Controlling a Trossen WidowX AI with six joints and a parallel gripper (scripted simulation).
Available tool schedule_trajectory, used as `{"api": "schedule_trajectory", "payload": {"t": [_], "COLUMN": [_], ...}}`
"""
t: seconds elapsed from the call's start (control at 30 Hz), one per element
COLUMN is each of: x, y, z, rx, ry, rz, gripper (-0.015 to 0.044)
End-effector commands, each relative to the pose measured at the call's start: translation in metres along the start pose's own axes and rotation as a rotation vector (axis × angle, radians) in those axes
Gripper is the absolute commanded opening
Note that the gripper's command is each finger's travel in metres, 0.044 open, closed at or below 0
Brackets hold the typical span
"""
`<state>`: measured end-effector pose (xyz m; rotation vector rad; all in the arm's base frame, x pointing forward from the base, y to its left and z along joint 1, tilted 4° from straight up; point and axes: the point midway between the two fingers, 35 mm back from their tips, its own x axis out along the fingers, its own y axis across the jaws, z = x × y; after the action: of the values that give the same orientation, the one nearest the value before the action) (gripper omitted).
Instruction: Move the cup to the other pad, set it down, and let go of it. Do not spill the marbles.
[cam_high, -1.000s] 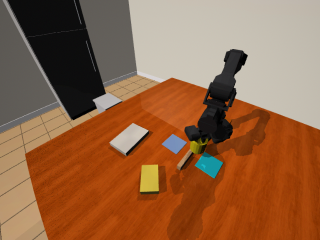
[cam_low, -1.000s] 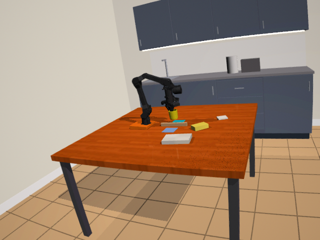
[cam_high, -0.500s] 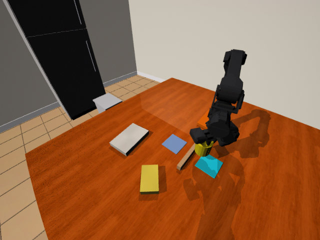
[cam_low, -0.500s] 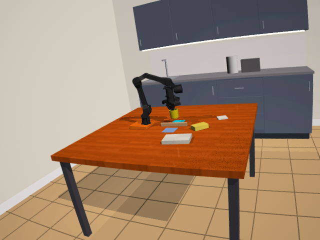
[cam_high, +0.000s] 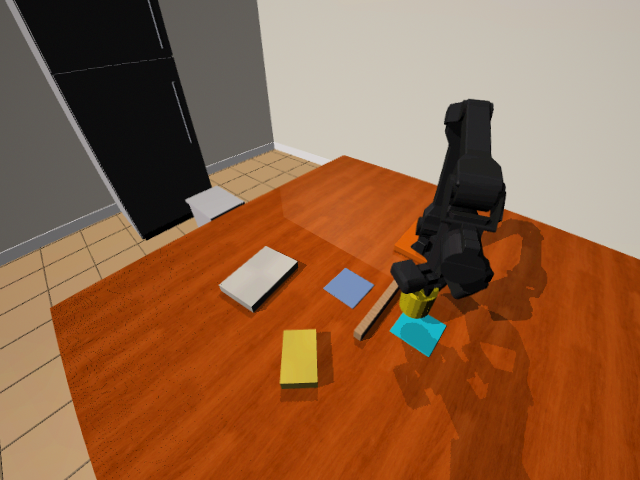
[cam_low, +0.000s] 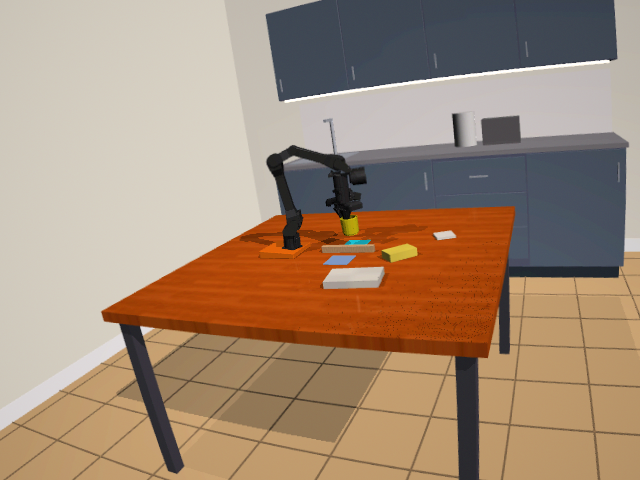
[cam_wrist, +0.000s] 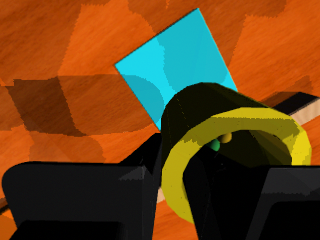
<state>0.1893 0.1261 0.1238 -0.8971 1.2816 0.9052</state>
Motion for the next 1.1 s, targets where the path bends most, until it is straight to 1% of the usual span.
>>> {"api": "schedule_trajectory", "payload": {"t": [0.0, 0.43, 1.07], "x": [-0.002, -0.002, 0.021], "y": [0.002, 0.014, 0.014], "z": [0.008, 0.021, 0.023], "rx": [0.002, 0.002, 0.002], "ry": [-0.003, -0.004, -0.005], "rz": [-0.008, -0.007, -0.007], "gripper": [0.0000, 0.0000, 0.0000]}}
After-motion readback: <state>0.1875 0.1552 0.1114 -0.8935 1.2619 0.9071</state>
